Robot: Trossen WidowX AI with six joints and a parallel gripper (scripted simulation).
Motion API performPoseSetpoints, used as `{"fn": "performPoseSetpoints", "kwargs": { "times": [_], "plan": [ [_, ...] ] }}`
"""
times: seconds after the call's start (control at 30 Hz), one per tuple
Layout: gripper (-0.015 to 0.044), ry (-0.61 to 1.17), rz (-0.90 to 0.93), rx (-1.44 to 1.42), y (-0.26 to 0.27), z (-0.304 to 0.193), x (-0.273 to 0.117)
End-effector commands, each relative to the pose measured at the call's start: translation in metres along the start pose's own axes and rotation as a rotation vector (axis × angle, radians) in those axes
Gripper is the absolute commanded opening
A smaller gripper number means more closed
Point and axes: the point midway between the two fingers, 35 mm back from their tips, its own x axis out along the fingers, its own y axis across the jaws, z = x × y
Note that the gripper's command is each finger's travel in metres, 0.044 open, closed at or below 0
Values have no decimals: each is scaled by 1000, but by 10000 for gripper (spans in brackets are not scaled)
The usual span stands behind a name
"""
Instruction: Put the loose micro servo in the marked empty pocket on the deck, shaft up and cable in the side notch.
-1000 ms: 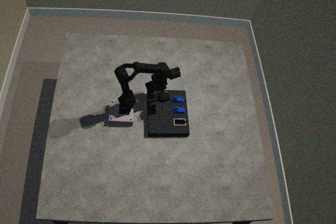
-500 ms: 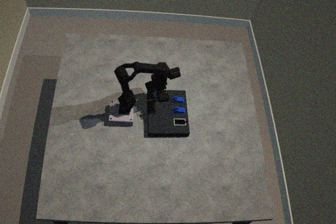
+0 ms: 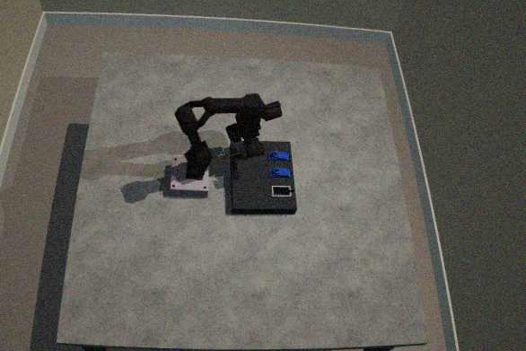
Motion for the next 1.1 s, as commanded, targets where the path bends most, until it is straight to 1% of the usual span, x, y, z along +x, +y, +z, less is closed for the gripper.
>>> {"fn": "performPoseSetpoints", "kwargs": {
  "times": [0.0, 0.33, 0.53, 1.07],
  "plan": [
    [0, 6, -3, -4, 0, 0, -2],
    [0, 9, -1, -4, 12, -31, -3],
    [0, 9, -1, 13, 13, -34, -3],
    [0, 19, -3, 527, 27, -37, -4]
  ]
}}
